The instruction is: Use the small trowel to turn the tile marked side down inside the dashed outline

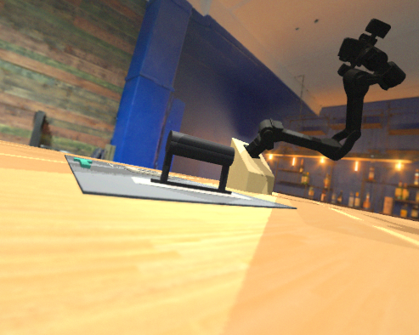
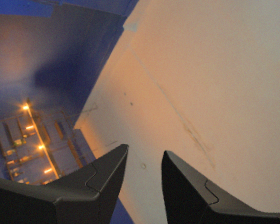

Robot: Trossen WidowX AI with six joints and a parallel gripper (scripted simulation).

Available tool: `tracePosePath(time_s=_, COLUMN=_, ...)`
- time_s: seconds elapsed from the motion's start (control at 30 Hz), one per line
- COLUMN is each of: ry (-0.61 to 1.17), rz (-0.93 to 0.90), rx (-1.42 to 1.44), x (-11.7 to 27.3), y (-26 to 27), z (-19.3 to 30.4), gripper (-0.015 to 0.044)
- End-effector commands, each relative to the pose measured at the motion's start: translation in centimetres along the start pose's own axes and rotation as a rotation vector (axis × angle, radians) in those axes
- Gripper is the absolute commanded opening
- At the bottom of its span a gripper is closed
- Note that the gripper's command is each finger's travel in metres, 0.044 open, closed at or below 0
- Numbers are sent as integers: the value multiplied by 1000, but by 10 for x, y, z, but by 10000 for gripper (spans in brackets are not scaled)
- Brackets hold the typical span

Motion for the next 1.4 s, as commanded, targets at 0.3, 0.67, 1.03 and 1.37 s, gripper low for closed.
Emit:
tracePosePath(time_s=0.3, ry=0, rz=0, rx=0, x=0, y=0, z=0, gripper=0)
tracePosePath(time_s=0.67, ry=0, rz=0, rx=0, x=0, y=0, z=0, gripper=53)
tracePosePath(time_s=1.03, ry=0, rz=0, rx=0, x=0, y=0, z=0, gripper=100)
tracePosePath(time_s=1.37, ry=0, rz=0, rx=0, x=0, y=0, z=0, gripper=100)
Point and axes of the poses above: the point midway between the two fingers, 35 mm back from their tips, its own x axis back along the fingers, its own y axis across the jaws, z = x × y, the point moved 4 cm from there along x, back along the fingers, and after that the axes turned 14 degrees about x, right-handed, at the moved point
